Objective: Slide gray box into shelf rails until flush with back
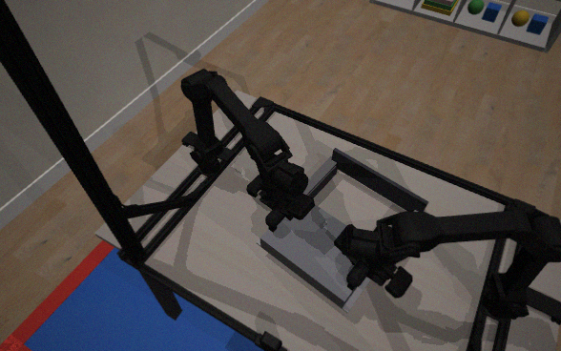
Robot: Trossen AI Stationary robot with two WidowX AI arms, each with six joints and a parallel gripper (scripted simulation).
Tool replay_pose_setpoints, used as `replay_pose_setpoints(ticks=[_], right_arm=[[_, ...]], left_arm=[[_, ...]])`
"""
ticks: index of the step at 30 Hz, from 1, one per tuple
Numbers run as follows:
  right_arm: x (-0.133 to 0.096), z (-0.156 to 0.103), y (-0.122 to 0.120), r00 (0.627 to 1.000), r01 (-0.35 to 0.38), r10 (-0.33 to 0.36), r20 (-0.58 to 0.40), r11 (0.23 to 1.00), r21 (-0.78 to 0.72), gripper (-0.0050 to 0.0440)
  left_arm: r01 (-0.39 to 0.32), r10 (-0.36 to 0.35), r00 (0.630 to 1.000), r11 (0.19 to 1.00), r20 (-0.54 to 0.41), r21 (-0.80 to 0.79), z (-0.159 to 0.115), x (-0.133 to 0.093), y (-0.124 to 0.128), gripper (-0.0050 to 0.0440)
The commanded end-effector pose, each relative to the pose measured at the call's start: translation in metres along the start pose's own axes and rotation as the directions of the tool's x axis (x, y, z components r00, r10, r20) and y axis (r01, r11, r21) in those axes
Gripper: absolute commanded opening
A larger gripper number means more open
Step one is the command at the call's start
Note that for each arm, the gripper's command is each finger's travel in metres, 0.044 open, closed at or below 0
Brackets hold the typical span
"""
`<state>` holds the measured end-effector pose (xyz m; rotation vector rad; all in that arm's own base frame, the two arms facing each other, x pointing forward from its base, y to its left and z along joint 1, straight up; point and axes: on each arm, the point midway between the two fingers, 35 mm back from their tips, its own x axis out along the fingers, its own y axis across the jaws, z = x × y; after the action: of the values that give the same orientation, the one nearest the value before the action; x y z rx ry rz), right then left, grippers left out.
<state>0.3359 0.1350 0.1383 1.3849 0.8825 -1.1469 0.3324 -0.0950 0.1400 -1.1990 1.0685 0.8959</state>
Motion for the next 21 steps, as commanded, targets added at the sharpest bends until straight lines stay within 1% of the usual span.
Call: replay_pose_setpoints(ticks=[1, 21], right_arm=[[-0.008, 0.001, 0.002, 1.000, -0.027, 0.027, -0.011, 1.000, 0.004, 0.0000], [-0.004, 0.021, 0.002, 1.000, -0.026, 0.026, -0.011, 1.000, 0.004, 0.0000]], left_arm=[[0.026, -0.026, 1.000, 1.000, -0.002, 0.004, 0.002, -0.006, -0.003, 0.0000], [0.026, -0.026, 1.000, 1.000, -0.002, 0.004, 0.021, -0.003, -0.002, 0.0000]])
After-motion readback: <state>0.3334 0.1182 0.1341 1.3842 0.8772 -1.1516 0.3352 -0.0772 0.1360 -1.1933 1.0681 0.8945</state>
